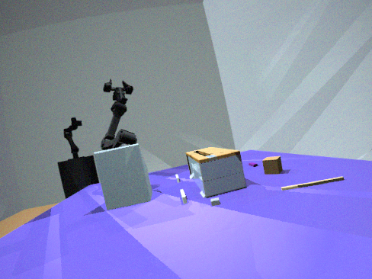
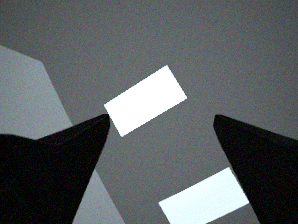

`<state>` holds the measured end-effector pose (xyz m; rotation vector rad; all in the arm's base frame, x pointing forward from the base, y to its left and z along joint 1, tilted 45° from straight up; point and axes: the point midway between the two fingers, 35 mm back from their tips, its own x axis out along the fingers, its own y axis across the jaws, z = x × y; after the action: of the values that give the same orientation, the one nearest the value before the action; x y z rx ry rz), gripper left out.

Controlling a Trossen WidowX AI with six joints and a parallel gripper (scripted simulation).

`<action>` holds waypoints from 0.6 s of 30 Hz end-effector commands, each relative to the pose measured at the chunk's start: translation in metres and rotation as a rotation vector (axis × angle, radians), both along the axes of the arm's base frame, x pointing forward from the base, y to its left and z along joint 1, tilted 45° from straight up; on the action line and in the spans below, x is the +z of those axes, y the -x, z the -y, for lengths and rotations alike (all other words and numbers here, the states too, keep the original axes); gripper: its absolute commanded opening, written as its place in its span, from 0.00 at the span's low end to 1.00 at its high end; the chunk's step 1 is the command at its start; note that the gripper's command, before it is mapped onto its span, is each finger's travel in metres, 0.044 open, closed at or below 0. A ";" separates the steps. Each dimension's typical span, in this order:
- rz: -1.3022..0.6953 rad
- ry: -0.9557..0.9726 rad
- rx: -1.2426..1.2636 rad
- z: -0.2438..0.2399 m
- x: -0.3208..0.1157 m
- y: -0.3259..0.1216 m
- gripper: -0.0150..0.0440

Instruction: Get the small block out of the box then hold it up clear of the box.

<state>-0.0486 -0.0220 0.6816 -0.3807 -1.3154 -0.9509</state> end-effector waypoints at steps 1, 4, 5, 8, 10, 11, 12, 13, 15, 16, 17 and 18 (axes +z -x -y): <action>-0.172 -0.077 0.065 0.040 -0.005 -0.065 0.93; -0.280 -0.130 0.109 0.064 -0.014 -0.106 0.93; -0.314 -0.148 0.126 0.072 -0.018 -0.120 0.93; -0.414 -0.208 0.179 0.094 -0.035 -0.159 0.93; -0.481 -0.250 0.217 0.108 -0.048 -0.185 0.93; -0.514 -0.272 0.236 0.114 -0.055 -0.198 0.93; -0.546 -0.294 0.255 0.121 -0.063 -0.210 0.93; -0.579 -0.317 0.275 0.127 -0.072 -0.222 0.93; -0.643 -0.365 0.318 0.138 -0.089 -0.246 0.93; -0.675 -0.390 0.341 0.144 -0.099 -0.258 0.93; -0.706 -0.416 0.364 0.149 -0.108 -0.270 0.93; -0.737 -0.442 0.387 0.154 -0.118 -0.282 0.93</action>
<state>0.1890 -0.1562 0.6006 -0.1760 -0.6060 -0.7059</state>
